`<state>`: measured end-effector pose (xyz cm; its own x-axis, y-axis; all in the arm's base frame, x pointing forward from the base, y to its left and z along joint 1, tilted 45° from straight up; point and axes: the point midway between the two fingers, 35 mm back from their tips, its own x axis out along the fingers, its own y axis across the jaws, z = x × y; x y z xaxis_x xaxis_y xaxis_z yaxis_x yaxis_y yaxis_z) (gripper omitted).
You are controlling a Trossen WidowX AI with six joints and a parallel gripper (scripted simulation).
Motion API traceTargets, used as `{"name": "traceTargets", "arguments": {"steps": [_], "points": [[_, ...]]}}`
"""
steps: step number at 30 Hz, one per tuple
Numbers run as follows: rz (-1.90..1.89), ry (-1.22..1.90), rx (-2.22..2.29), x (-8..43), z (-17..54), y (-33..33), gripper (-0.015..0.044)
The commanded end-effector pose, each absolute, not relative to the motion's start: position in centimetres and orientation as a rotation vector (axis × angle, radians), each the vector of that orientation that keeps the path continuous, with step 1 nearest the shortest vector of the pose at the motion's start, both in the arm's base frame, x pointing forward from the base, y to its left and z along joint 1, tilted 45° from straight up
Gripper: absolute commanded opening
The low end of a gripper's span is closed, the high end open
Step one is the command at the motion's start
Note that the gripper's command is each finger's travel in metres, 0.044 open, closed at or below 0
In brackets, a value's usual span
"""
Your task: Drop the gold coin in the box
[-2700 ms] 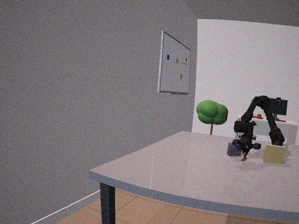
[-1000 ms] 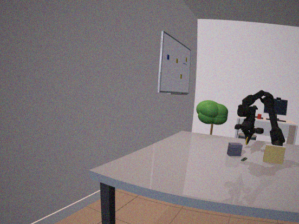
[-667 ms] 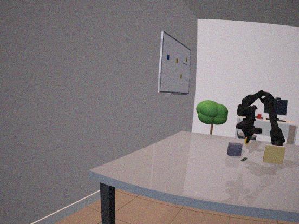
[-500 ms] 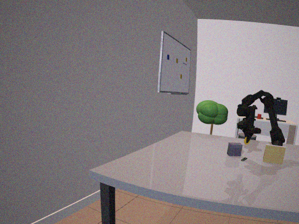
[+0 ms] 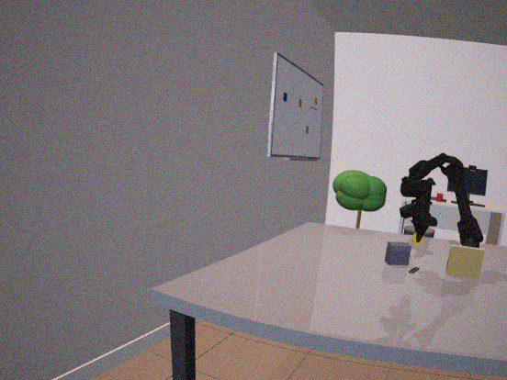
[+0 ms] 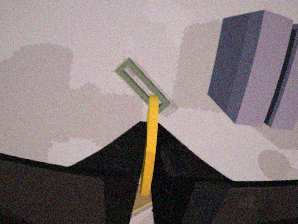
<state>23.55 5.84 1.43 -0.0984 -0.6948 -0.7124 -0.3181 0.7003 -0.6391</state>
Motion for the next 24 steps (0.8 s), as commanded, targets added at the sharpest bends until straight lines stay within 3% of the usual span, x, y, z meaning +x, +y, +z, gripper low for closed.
{"name": "traceTargets", "arguments": {"steps": [1,24], "points": [[-0.388,1.689,-0.816,24.3,1.8,5.5,0.0],[-0.388,1.686,-0.814,28.1,4.5,2.4,0.0]]}}
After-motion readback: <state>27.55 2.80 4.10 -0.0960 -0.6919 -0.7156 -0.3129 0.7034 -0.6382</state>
